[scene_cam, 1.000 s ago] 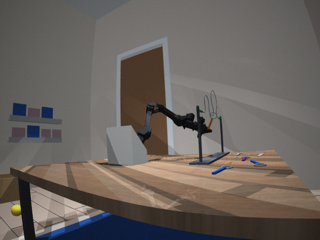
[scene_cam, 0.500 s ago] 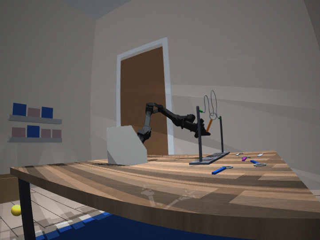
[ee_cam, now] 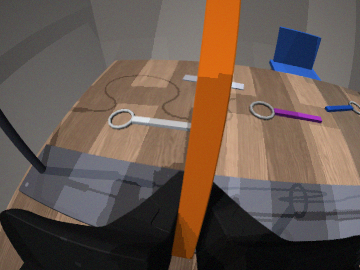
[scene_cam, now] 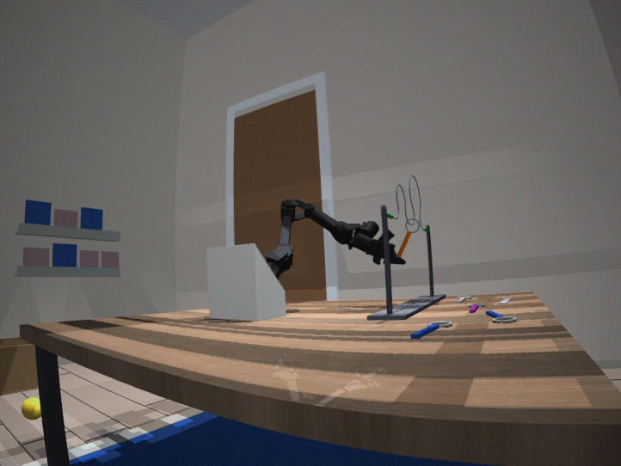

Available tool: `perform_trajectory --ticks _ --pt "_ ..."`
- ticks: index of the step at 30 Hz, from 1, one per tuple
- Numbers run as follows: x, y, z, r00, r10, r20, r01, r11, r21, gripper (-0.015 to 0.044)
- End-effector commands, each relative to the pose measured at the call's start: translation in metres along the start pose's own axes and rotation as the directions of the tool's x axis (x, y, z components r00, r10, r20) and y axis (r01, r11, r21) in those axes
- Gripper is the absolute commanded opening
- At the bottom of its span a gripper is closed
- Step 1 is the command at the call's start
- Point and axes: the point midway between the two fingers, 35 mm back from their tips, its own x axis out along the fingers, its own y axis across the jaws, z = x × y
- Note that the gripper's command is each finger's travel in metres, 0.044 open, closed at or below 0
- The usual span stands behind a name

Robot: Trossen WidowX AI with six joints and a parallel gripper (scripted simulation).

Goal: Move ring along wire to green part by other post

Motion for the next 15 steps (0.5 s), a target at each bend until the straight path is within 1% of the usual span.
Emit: perform_trajectory --ticks 1,15 --pt "-0.003 -0.005 0.001 1.000 -0.006 0.000 0.006 1.000 -0.025 -0.0150" --pt "-0.006 -0.025 0.002 1.000 -0.031 -0.002 0.031 0.997 -0.067 -0.0150"
